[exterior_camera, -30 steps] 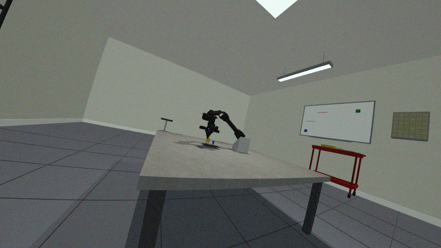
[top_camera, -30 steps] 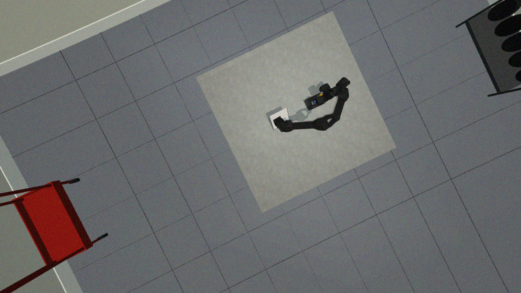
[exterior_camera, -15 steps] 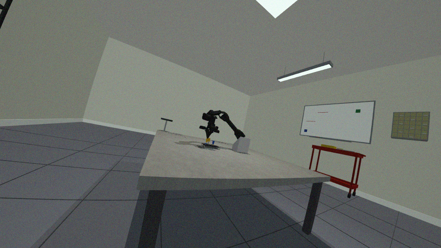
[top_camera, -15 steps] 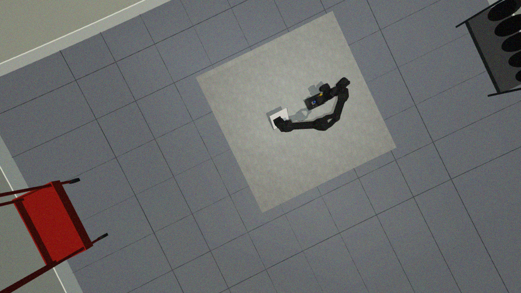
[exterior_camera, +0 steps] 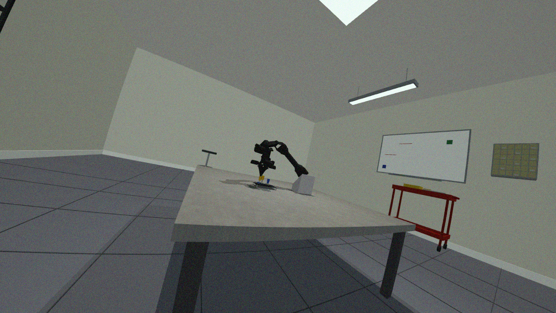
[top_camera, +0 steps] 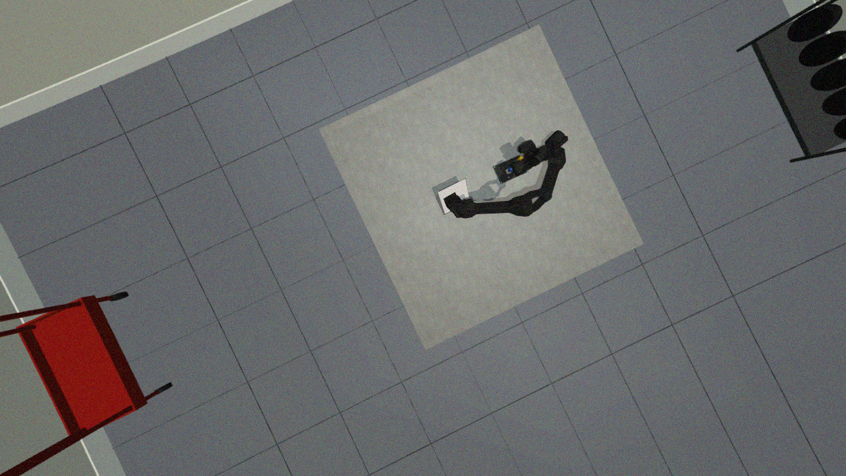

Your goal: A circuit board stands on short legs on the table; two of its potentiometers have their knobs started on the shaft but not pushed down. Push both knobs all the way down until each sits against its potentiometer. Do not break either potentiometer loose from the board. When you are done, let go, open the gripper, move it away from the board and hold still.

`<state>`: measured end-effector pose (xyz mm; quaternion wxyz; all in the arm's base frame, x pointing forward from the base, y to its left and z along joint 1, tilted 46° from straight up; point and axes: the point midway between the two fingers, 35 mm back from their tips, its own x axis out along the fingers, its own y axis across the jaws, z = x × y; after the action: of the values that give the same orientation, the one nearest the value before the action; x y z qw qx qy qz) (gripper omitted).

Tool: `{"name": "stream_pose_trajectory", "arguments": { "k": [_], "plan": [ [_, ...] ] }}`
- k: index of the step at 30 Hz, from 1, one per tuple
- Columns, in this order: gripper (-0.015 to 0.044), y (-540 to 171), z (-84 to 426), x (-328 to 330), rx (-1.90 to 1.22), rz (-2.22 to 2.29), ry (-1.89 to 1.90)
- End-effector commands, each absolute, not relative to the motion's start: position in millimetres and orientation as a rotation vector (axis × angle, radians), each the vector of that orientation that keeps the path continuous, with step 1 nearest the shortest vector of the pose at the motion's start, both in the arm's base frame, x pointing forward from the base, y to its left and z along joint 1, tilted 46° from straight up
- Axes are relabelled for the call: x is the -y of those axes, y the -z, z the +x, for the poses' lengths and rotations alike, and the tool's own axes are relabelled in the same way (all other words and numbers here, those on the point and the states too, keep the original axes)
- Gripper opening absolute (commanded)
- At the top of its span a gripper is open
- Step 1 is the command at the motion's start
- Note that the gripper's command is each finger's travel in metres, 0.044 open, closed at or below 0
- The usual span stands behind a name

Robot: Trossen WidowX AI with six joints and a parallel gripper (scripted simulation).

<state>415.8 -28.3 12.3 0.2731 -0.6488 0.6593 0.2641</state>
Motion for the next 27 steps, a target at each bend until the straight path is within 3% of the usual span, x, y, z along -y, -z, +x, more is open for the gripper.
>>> {"name": "stream_pose_trajectory", "arguments": {
  "k": [1,27],
  "plan": [
    [0.0,-1.3,416.1,44.5,-1.8,-1.719,-0.698],
    [0.0,0.6,416.0,46.6,-1.8,-1.719,-0.698]
  ]
}}
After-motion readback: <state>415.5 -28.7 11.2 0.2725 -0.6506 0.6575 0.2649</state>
